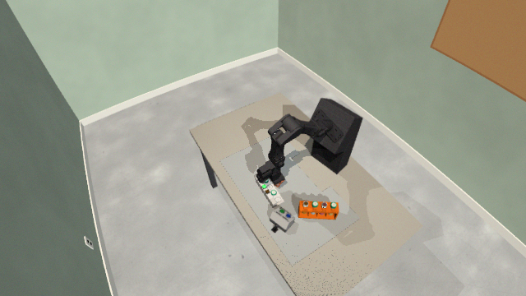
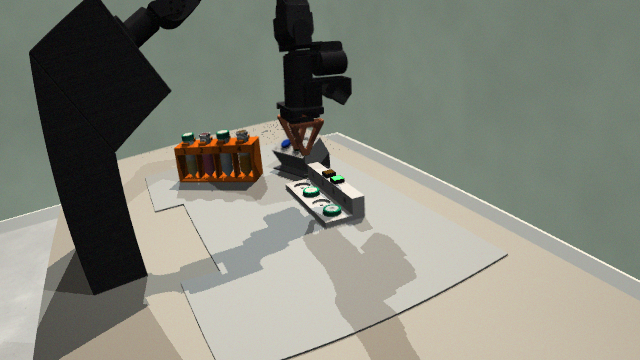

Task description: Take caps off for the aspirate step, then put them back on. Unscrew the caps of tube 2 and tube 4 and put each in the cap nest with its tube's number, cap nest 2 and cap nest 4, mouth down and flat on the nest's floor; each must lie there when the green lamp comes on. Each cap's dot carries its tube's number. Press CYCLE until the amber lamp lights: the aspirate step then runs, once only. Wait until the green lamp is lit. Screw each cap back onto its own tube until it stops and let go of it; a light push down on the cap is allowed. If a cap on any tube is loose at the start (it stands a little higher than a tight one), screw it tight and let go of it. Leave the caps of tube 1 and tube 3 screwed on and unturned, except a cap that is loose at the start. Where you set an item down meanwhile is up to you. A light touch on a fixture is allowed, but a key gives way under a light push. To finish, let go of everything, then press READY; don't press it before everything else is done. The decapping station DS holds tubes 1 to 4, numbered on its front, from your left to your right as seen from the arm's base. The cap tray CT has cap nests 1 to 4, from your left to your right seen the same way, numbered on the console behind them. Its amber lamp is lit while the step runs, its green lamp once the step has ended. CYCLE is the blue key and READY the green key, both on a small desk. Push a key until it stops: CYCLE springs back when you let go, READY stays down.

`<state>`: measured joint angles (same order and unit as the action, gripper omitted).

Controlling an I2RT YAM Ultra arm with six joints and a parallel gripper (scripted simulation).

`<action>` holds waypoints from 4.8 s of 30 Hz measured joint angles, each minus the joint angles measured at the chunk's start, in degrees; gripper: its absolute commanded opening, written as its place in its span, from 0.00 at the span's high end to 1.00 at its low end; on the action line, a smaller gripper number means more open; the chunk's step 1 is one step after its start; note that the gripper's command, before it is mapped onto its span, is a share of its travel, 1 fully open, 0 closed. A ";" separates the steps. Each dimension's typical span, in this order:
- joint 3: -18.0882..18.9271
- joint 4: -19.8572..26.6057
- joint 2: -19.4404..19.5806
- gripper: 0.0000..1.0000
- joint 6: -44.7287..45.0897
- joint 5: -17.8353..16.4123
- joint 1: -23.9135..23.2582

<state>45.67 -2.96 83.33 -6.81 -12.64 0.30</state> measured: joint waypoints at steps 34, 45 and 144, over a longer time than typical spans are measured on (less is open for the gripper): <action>10.23 -12.44 19.87 0.53 -1.70 2.82 2.67; 10.86 -12.83 20.90 0.53 -1.75 2.93 2.75; -10.88 -4.55 -2.58 1.00 51.32 42.86 52.57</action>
<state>34.79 -7.51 80.75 44.51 30.22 52.86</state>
